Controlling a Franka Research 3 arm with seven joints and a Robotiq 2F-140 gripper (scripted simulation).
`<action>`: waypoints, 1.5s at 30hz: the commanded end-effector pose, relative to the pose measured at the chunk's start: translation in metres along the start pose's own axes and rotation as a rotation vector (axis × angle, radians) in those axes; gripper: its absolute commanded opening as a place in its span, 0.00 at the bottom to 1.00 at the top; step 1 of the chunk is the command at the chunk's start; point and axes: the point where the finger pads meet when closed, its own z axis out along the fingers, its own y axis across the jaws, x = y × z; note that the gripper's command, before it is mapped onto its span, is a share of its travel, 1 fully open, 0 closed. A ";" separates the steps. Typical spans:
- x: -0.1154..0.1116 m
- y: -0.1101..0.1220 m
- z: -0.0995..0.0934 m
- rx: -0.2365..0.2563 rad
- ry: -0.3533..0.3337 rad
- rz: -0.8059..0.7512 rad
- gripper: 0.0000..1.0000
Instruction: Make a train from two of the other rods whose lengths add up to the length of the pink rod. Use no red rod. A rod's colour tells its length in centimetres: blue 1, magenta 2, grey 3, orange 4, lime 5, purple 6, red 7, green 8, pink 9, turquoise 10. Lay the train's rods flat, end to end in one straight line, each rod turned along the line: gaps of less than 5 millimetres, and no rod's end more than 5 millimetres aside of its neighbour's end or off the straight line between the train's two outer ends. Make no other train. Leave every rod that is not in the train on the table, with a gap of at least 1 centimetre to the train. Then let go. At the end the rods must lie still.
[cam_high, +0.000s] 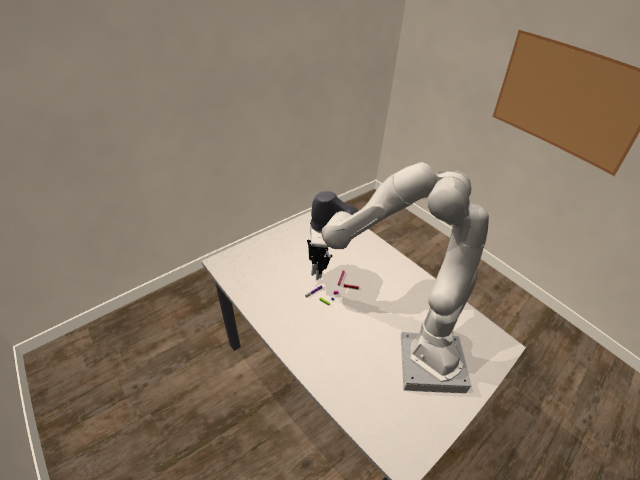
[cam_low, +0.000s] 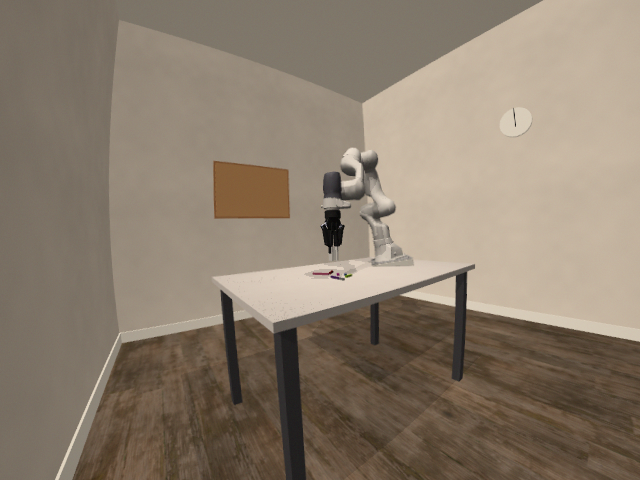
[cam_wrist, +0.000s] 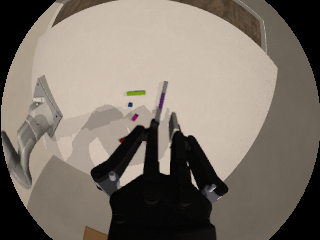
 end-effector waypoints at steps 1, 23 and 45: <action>-0.002 -0.006 -0.003 0.022 -0.006 -0.018 0.15; -0.002 -0.006 -0.003 0.022 -0.005 -0.018 1.00; -0.001 -0.005 -0.057 0.022 -0.006 -0.018 1.00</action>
